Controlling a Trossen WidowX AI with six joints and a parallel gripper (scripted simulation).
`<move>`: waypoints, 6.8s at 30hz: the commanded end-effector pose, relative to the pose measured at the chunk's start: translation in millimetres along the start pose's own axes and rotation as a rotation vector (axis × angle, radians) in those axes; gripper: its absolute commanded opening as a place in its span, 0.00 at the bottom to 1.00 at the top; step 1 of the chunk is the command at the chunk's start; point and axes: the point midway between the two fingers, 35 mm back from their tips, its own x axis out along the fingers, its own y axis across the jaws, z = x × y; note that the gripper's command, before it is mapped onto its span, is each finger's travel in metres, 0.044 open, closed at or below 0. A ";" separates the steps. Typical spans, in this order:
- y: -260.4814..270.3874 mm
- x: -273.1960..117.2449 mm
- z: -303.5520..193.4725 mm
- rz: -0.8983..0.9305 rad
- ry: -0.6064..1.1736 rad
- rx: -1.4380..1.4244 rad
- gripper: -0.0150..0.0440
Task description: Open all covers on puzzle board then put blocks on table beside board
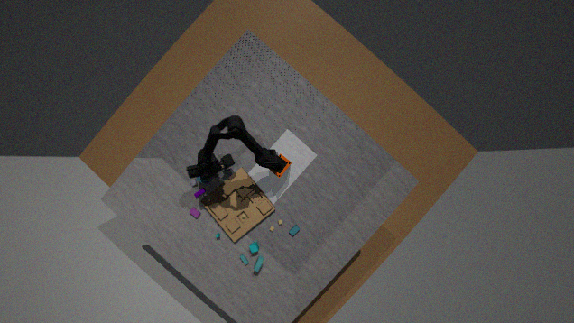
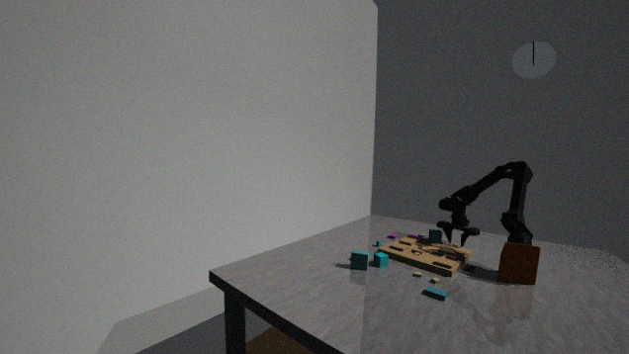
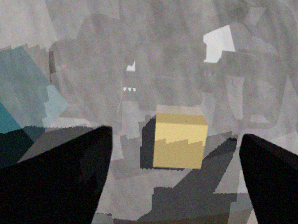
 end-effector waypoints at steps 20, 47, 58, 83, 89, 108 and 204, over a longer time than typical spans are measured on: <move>2.1 -52.2 -1.7 -0.002 0.006 0.001 1.00; 33.1 -74.3 -72.5 0.013 0.055 -0.667 0.25; 44.8 -75.2 -133.4 0.024 0.068 -1.174 0.25; 21.9 -79.3 -276.8 0.031 0.028 -2.323 0.25; 11.5 -79.3 -300.8 0.022 0.011 -2.527 0.25; 14.4 -29.0 -301.6 0.021 0.009 -2.526 0.25; 22.9 -57.9 -304.8 0.018 0.013 -2.075 0.50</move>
